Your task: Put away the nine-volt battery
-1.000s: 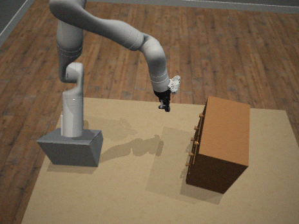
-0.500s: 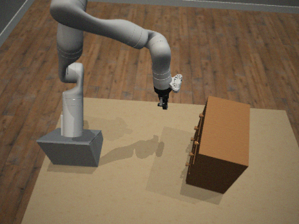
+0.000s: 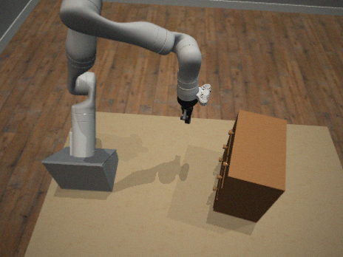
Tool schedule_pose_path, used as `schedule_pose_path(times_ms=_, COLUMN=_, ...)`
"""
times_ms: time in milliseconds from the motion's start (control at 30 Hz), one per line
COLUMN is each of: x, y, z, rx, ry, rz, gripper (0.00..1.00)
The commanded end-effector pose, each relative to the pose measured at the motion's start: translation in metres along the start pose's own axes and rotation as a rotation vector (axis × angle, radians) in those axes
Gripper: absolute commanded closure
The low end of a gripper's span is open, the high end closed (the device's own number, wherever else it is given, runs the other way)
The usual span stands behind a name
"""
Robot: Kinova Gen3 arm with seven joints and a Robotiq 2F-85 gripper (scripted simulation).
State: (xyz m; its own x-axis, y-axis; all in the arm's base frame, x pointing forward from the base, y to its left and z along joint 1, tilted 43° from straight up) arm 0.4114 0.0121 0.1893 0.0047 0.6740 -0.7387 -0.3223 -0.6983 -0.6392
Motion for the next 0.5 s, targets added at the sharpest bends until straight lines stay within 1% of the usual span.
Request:
schedule_pose_path(times_ms=0, x=-0.0018, y=-0.0009, z=-0.0014, rx=0.000, ry=-0.008, rz=-0.001, gripper=1.00)
schedule_pose_path(times_ms=467, x=-0.0075, y=-0.0004, z=0.0012, rx=0.000, ry=-0.050, rz=0.007, gripper=1.00)
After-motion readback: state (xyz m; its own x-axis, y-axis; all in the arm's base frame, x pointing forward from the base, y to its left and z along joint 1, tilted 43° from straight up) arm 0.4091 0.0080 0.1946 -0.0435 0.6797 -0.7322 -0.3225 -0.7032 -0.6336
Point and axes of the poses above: the point where the finger pads meet when closed, its own x axis out along the fingers, its own y axis across the jaws, z = x × y, the point moved 3 cm from there along -x, back along the fingers, and after that the axes turned 10 degrees about x, right-handed, at the moved point
